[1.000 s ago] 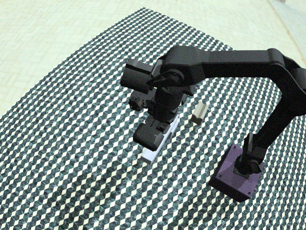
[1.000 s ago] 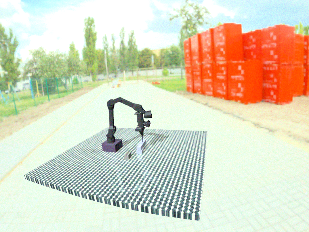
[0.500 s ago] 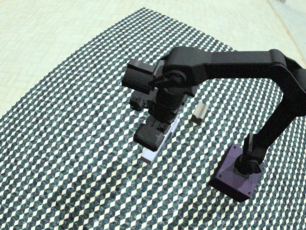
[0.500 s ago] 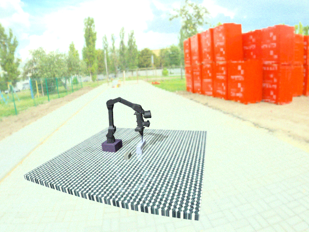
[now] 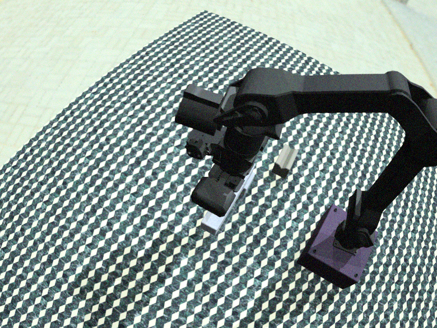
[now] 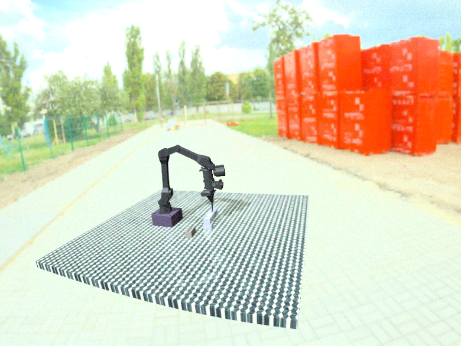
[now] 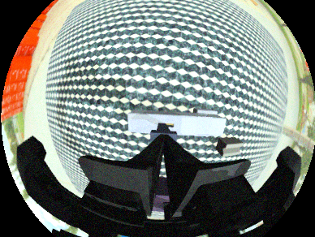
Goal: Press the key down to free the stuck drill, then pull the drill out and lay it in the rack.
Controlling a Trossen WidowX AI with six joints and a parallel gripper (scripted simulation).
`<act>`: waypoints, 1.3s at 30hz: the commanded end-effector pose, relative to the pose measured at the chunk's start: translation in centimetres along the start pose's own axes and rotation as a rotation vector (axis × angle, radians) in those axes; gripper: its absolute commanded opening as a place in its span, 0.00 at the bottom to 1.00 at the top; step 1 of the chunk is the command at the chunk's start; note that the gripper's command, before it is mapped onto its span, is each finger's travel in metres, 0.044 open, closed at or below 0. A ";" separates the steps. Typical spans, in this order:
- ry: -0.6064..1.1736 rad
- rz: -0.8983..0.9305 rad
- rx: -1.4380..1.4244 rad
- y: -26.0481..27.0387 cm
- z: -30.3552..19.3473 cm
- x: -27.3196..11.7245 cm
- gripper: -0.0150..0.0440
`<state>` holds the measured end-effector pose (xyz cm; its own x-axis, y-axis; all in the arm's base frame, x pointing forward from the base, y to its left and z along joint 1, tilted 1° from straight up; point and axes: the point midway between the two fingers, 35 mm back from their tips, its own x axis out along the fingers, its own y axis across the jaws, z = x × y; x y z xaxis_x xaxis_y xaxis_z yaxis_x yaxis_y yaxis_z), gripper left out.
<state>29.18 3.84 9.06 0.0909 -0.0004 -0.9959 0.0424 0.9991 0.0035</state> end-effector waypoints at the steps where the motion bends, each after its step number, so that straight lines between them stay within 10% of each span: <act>1: 0.046 -0.006 0.001 0.0 -0.7 1.9 0.25; 20: 0.046 -0.006 0.001 0.0 -0.7 3.0 0.25; 30: 0.045 -0.006 0.001 0.1 0.6 -4.7 0.70; 39: 0.032 -0.012 -0.341 -2.8 1.4 -2.3 1.00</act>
<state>30.00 2.88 12.73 0.0680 -0.0063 -0.9977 -0.1185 0.9928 -0.0144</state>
